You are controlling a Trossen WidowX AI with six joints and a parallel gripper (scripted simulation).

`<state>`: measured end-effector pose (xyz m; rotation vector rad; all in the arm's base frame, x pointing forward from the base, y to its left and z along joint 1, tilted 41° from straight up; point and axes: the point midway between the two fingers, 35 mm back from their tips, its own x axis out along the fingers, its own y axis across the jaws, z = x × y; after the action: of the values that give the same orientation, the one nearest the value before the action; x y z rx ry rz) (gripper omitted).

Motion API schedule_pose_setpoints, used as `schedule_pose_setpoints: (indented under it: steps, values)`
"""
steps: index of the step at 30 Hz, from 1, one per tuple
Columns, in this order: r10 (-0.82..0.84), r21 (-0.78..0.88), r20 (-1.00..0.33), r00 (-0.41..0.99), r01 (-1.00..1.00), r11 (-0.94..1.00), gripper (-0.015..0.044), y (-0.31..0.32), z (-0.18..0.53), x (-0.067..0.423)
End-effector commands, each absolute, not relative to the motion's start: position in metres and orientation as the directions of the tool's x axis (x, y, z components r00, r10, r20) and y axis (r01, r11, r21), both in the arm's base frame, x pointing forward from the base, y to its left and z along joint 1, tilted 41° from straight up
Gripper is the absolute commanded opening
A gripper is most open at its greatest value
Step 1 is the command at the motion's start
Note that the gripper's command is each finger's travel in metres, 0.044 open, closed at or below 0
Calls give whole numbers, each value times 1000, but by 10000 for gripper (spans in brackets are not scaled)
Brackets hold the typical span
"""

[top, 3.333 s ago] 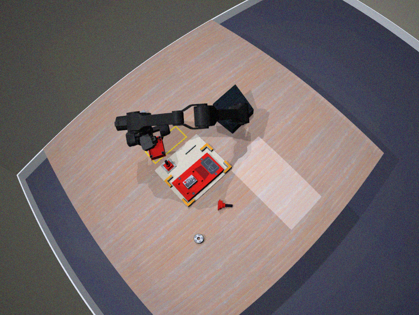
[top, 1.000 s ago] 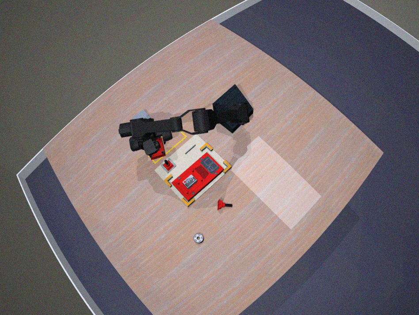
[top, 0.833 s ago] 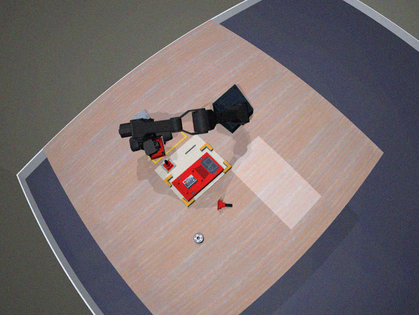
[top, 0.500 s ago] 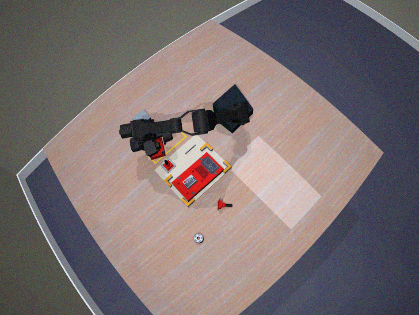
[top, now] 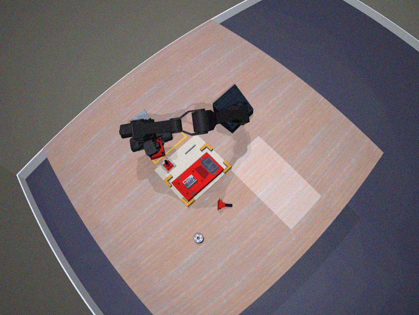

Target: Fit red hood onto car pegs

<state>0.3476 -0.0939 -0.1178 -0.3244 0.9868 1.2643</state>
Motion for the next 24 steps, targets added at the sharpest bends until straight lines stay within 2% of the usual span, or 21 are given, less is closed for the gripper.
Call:
schedule_pose_setpoints:
  steps: [1, 9, 10, 24]
  values:
    - [644, 299, -765, -24, -898, 322, 222, -94, -117, 348]
    - [643, 299, -765, -24, -898, 322, 12, -102, -108, 348]
    - [643, 299, -765, -24, -898, 322, 0, -104, -107, 348]
    - [642, 299, -766, -24, -898, 323, 0, -131, -74, 349]
